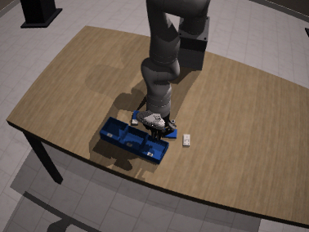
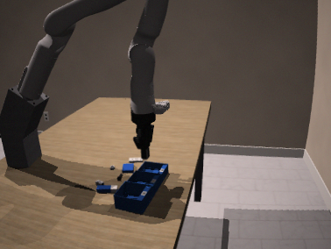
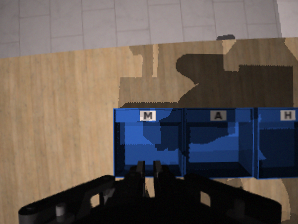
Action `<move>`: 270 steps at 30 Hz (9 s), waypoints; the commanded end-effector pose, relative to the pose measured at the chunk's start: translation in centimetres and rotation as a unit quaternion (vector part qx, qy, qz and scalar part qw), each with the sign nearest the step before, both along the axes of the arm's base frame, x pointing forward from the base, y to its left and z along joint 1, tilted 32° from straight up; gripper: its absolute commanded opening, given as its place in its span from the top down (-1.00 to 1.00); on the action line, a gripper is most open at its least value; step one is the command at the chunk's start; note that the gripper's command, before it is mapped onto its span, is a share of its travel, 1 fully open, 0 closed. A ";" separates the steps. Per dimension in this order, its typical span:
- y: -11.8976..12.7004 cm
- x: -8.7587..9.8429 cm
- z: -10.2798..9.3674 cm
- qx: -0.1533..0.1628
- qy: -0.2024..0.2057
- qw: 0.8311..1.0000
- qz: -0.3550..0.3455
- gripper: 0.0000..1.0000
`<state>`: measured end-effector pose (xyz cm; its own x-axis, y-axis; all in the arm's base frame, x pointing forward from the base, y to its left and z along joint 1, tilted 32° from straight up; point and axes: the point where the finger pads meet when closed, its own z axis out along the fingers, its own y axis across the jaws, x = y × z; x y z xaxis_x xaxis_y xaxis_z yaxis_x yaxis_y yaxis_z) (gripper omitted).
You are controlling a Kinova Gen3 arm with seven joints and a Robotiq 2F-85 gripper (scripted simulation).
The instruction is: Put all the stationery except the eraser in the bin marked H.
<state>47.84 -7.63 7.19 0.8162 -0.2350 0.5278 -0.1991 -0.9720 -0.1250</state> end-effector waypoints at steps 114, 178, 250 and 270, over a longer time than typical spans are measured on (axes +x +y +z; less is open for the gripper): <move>0.1 -2.6 3.6 0.000 0.004 1.000 0.001 0.82; 1.5 -7.0 6.5 0.081 0.003 0.989 -0.125 -0.11; 4.2 -5.9 -3.5 0.315 0.002 0.812 -0.491 -0.11; 4.5 -3.6 -8.5 0.315 0.002 0.812 -0.491 -0.11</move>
<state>44.47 -3.32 -0.75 0.0713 -0.9961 0.0517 -0.8357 -0.0879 -0.5421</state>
